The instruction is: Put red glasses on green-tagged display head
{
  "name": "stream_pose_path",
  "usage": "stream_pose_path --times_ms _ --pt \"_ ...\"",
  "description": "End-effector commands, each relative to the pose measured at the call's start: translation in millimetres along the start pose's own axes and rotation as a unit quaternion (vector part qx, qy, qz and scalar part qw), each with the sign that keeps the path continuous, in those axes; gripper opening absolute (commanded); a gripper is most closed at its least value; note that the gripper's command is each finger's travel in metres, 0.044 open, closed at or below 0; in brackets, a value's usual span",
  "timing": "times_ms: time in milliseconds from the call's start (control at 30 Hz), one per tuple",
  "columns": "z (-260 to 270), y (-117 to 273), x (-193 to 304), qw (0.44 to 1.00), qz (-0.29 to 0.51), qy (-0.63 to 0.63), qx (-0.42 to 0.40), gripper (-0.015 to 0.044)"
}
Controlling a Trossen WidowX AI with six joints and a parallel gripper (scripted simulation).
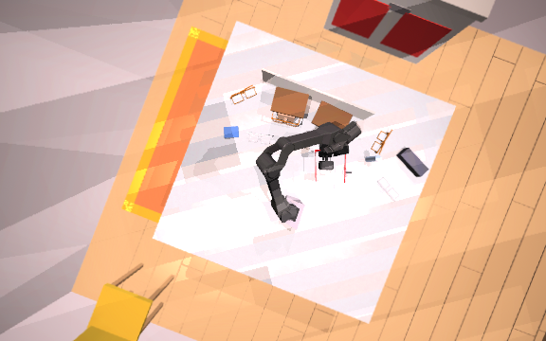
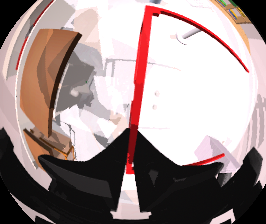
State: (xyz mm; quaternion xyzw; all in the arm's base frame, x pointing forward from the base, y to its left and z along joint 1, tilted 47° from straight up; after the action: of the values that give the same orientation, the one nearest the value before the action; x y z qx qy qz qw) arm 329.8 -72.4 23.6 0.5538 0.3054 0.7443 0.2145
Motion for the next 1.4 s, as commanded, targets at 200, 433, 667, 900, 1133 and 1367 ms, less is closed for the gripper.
stream_pose_path --times_ms 200,433,667,900,1133,1367 --pt "4.7 0.1 59.5 1.000 0.002 0.000 -0.003 0.0000" --pt "1.8 -2.5 95.9 1.000 0.006 0.001 -0.003 0.0000" --pt "-0.3 -3.7 108.5 1.000 0.008 0.001 -0.003 0.0000" --pt "0.3 -7.9 108.0 1.000 0.008 0.001 -0.003 0.0000" --pt "1.2 -14.4 107.4 1.000 0.007 0.001 -0.003 0.0000" --pt "1.9 -21.0 106.9 1.000 0.006 0.001 -0.003 0.0000"
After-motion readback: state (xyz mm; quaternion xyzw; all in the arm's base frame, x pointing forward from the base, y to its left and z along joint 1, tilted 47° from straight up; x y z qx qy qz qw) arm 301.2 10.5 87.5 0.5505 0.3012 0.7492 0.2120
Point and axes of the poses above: the point midway between the two fingers, 35 mm back from their tips, its own y axis back along the fingers, its own z axis across the jaws, x = y × z, the point moved 6 cm from there along y, back along the fingers, and after that the axes turned 2 degrees about -y, right-handed, at the moved point
